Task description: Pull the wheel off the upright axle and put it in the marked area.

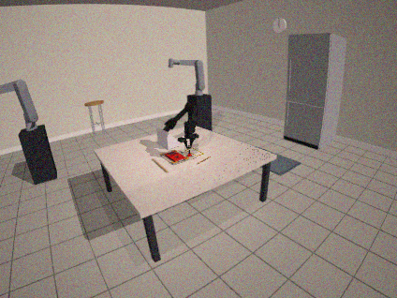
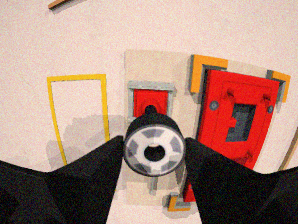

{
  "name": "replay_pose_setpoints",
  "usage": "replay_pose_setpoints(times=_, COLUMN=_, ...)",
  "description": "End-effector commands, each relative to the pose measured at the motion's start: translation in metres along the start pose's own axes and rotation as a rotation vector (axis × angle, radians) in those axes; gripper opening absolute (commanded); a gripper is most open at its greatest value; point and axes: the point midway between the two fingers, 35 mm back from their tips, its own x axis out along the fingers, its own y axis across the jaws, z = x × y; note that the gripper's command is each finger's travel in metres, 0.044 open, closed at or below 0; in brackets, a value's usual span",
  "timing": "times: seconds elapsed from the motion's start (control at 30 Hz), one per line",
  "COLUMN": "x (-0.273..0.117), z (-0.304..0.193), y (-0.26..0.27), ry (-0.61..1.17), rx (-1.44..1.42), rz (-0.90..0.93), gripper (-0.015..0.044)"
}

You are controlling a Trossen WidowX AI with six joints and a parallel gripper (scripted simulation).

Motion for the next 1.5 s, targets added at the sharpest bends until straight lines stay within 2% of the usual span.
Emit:
replay_pose_setpoints(times=0.0, x=-0.020, z=0.000, y=0.000, ry=-0.012, rx=-0.013, rz=-0.008, gripper=0.0000)
replay_pose_setpoints(times=0.13, x=-0.012, z=-0.001, y=0.001, ry=-0.010, rx=0.001, rz=-0.001, gripper=0.0000)
replay_pose_setpoints(times=0.97, x=-0.018, z=-0.058, y=0.093, ry=-0.009, rx=-0.010, rz=-0.003, gripper=0.0000)
replay_pose_setpoints(times=1.47, x=0.002, z=-0.062, y=0.097, ry=-0.009, rx=-0.010, rz=-0.002, gripper=0.0000)
